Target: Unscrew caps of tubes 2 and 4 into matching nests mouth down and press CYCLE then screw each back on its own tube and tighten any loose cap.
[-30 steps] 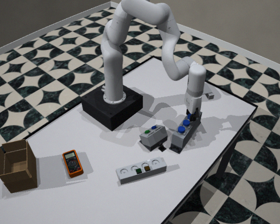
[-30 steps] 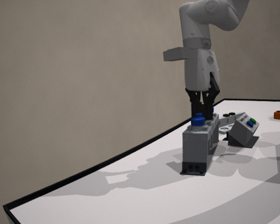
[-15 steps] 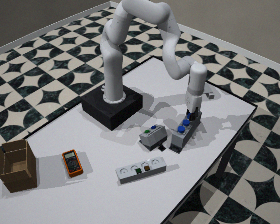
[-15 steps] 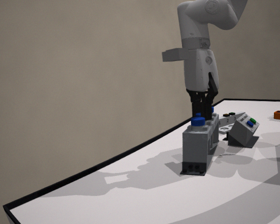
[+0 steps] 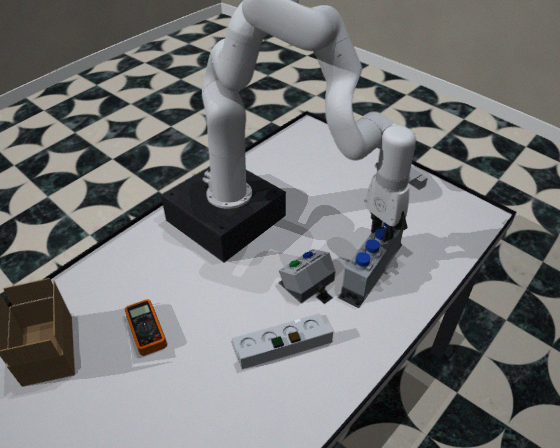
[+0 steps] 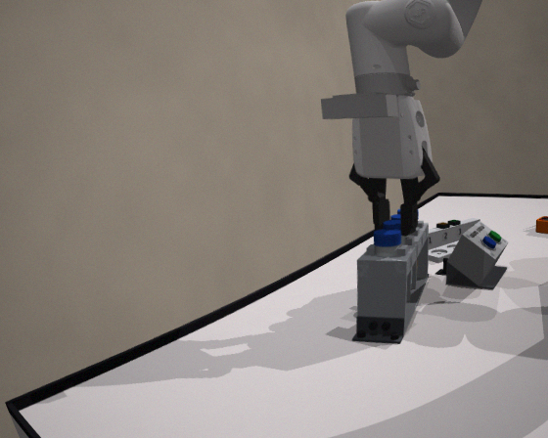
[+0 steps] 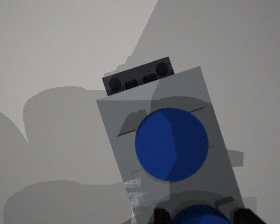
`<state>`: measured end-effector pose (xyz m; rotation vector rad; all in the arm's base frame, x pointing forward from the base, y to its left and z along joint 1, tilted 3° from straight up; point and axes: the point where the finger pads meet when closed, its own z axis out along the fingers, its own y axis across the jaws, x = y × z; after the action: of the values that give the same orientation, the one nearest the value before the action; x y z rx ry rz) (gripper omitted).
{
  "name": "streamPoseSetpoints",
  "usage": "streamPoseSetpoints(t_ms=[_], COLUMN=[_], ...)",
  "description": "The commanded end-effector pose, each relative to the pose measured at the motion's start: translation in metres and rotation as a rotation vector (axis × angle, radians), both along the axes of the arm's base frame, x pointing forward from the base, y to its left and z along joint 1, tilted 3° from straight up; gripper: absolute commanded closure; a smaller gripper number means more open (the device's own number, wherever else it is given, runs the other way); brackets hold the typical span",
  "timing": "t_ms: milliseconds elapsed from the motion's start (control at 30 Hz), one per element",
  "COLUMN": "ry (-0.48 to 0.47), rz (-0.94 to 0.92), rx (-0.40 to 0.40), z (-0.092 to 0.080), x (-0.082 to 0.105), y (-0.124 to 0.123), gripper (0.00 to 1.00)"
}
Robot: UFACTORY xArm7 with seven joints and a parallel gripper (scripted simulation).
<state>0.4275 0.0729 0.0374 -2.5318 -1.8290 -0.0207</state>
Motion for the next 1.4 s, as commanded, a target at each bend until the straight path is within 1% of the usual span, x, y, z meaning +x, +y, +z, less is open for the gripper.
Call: streamPoseSetpoints(t_ms=[0, 33, 533, 600, 700, 733, 900, 933, 1333, 1367], ry=[-0.008, -0.008, -0.033, -0.033, -0.038, -0.039, -0.039, -0.039, -0.039, -0.036], rz=[0.183, 0.183, 0.933, 0.933, 1.082, 1.103, 1.103, 1.103, 1.103, 1.02], rx=[0.023, 0.023, 0.021, 0.021, 0.02, 0.02, 0.02, 0.02, 0.02, 0.02], z=[0.0015, 0.0015, 0.0019, 0.0019, 0.002, 0.002, 0.002, 0.002, 0.002, 0.0019], x=[0.0015, 0.0015, 0.0016, 0.0016, 0.0016, 0.0016, 0.0016, 0.0016, 0.0016, 0.0017], y=[-0.0003, -0.0003, -0.0003, -0.0003, -0.0003, -0.0003, -0.0003, -0.0003, -0.0003, -0.0004], gripper=[1.0, 1.0, 1.0, 1.0, 1.0, 1.0, 1.0, 0.54, 0.54, 0.54])
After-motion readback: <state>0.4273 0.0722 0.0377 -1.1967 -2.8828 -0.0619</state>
